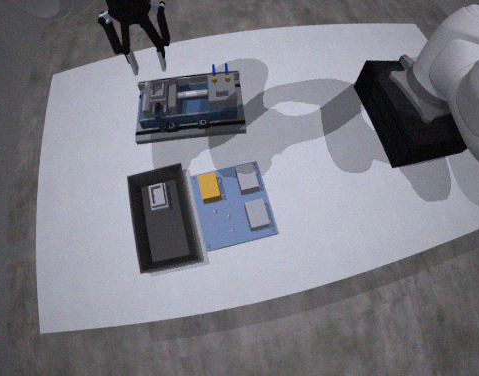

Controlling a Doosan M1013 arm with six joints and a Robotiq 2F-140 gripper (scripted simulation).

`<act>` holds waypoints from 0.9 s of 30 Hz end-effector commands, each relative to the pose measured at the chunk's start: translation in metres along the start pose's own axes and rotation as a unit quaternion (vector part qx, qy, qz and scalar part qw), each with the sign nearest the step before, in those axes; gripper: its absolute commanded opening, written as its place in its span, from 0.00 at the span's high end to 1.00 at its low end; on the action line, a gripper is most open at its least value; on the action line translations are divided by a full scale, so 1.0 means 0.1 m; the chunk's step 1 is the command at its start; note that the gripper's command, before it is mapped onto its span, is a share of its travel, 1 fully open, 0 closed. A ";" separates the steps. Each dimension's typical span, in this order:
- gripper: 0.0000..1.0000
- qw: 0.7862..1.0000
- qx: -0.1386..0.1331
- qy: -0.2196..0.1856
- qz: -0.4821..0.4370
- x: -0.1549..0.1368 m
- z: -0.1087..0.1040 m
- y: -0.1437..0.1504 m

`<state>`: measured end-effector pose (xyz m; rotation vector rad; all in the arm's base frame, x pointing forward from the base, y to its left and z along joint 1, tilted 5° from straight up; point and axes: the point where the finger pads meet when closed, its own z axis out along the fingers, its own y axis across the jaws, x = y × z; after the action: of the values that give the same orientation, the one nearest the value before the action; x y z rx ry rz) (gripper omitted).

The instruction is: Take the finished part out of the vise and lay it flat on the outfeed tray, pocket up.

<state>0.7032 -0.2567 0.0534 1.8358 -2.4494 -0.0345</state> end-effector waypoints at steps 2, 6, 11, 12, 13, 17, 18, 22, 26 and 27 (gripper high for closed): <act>0.60 1.000 0.000 0.000 0.000 0.00 0.00 0.00; 0.60 1.000 0.000 0.000 0.000 0.00 0.00 0.00; 0.60 1.000 0.000 0.000 0.000 0.00 0.01 0.00; 0.60 1.000 0.000 0.000 0.000 0.00 0.01 0.00; 0.60 1.000 0.000 0.000 0.000 0.00 0.02 0.00; 0.60 1.000 0.000 -0.001 -0.001 0.00 0.05 0.00; 0.60 1.000 0.000 -0.001 -0.001 0.00 0.06 0.00; 0.60 1.000 0.000 -0.001 -0.001 0.00 0.11 0.00; 0.60 1.000 0.000 -0.001 -0.001 0.00 0.15 0.00; 0.60 1.000 0.000 -0.001 -0.001 0.00 0.15 0.00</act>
<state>0.7019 -0.2571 0.0387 1.8377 -2.4487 -0.0364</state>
